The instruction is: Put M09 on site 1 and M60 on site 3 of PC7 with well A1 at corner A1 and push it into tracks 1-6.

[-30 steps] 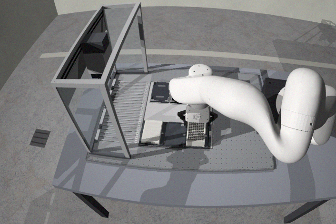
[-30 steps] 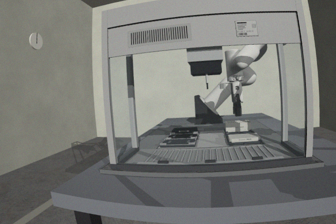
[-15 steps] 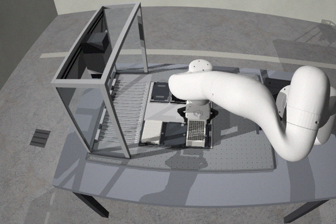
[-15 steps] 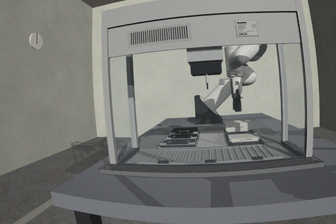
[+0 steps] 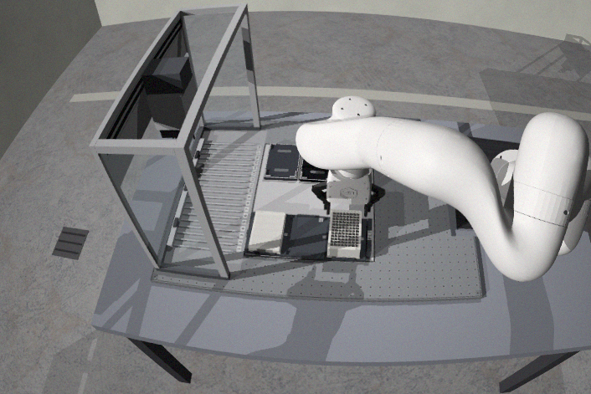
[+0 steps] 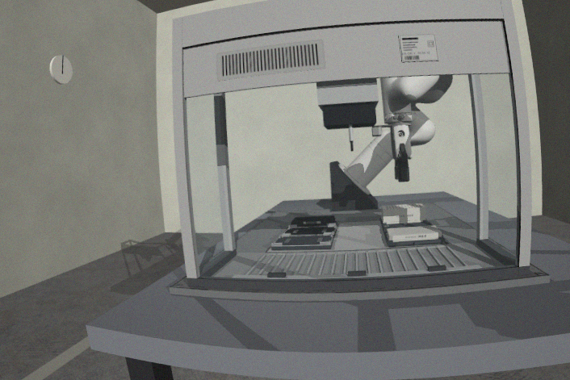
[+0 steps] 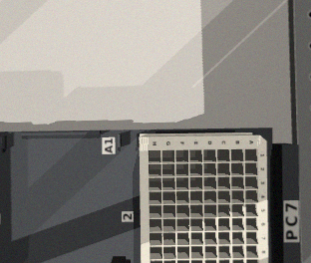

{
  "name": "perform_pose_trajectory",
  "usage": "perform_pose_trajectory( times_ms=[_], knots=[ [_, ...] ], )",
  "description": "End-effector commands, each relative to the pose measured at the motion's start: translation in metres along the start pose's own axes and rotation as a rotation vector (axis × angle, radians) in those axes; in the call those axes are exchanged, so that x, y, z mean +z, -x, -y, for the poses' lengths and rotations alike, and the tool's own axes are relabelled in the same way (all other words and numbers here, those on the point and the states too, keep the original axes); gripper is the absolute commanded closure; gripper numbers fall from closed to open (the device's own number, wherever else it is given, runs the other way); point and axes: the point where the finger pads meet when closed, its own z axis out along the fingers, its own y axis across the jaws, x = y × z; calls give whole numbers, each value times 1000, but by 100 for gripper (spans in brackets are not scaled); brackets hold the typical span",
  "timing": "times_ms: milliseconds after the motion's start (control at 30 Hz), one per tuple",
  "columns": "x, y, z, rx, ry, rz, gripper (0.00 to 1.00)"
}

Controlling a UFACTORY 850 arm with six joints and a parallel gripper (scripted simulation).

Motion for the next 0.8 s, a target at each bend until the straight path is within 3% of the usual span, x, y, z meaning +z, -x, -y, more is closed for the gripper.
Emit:
perform_pose_trajectory(
  times_ms=[0,533,767],
  knots=[
    [-9,0,1,-1,-1,0,0],
    [-32,0,1,-1,-1,0,0],
    [-32,0,1,-1,-1,0,0]
  ],
)
